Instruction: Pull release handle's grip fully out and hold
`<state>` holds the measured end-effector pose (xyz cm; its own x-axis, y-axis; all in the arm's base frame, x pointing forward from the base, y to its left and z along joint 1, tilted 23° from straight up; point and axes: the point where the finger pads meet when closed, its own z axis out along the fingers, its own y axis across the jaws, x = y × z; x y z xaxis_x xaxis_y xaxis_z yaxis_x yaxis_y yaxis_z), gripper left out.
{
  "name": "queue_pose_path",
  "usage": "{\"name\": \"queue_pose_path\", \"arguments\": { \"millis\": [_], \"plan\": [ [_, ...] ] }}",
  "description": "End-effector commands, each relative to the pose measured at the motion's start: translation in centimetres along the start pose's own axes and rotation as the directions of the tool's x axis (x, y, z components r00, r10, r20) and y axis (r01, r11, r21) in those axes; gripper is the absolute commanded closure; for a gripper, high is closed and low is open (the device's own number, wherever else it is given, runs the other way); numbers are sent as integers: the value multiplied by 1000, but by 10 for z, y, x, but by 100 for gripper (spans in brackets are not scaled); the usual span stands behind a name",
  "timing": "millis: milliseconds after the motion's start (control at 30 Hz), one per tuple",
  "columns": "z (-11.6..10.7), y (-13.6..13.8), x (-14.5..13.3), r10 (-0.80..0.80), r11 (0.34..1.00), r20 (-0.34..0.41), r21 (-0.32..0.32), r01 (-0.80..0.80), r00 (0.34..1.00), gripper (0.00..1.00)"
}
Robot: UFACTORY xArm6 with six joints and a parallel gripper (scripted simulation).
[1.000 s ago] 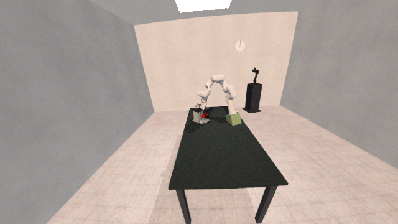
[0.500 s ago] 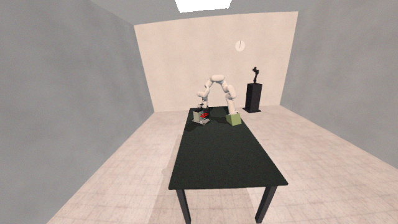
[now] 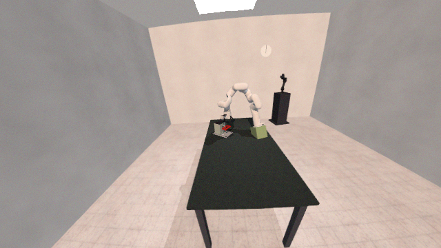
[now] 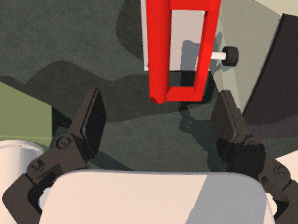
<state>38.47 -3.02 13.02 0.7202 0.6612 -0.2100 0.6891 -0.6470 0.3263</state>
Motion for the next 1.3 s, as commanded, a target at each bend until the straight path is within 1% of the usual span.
{"name": "queue_pose_path", "arguments": {
  "millis": [0, 267, 300, 1267],
  "plan": [
    [-1, 0, -3, -12, 1000, 8, 4, 12, 1000, 0],
    [-2, 0, -4, -17, 1000, 12, 6, 17, 1000, 0],
    [-2, 0, -4, -17, 1000, 12, 6, 17, 1000, 100],
    [-2, 0, -4, -17, 1000, 12, 6, 17, 1000, 100]
  ]
}}
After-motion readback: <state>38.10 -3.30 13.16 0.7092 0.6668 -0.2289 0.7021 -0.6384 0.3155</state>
